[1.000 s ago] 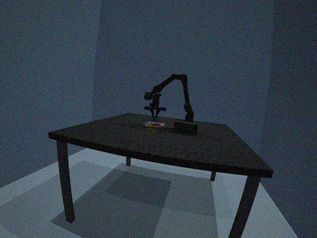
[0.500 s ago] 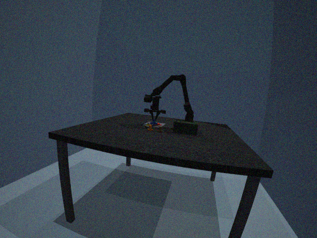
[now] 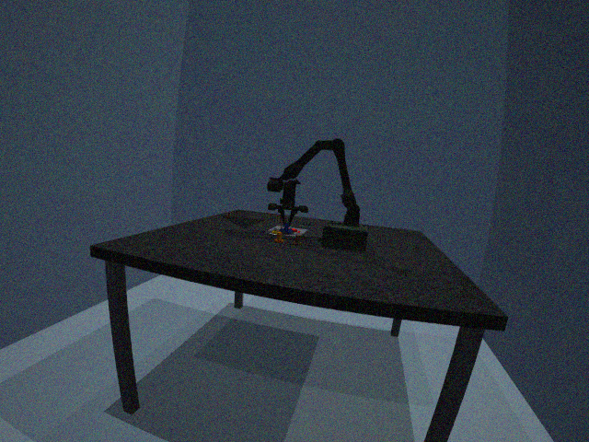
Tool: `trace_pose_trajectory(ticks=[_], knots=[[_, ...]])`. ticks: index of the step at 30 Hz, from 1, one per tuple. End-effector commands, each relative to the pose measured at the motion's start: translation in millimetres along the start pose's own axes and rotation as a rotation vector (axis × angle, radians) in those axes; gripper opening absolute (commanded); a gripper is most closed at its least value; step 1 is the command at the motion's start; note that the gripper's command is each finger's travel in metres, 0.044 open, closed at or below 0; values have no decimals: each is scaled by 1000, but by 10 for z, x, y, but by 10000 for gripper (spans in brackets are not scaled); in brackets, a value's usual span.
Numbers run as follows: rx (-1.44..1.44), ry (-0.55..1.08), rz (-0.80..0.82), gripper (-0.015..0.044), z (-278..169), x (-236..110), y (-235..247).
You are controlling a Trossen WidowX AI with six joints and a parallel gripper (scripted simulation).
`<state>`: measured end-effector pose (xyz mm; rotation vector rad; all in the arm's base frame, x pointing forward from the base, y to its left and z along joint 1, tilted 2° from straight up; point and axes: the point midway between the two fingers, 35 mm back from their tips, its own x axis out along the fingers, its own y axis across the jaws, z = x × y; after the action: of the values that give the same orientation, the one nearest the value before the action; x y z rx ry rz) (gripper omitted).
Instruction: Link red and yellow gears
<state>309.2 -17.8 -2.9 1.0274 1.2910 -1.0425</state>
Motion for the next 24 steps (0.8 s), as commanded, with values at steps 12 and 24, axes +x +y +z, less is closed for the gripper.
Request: trace_pose_trajectory(ticks=[12,24], knots=[[-228,-3,0,0,8,35,-5],[-111,-3,0,0,-1,60,4]])
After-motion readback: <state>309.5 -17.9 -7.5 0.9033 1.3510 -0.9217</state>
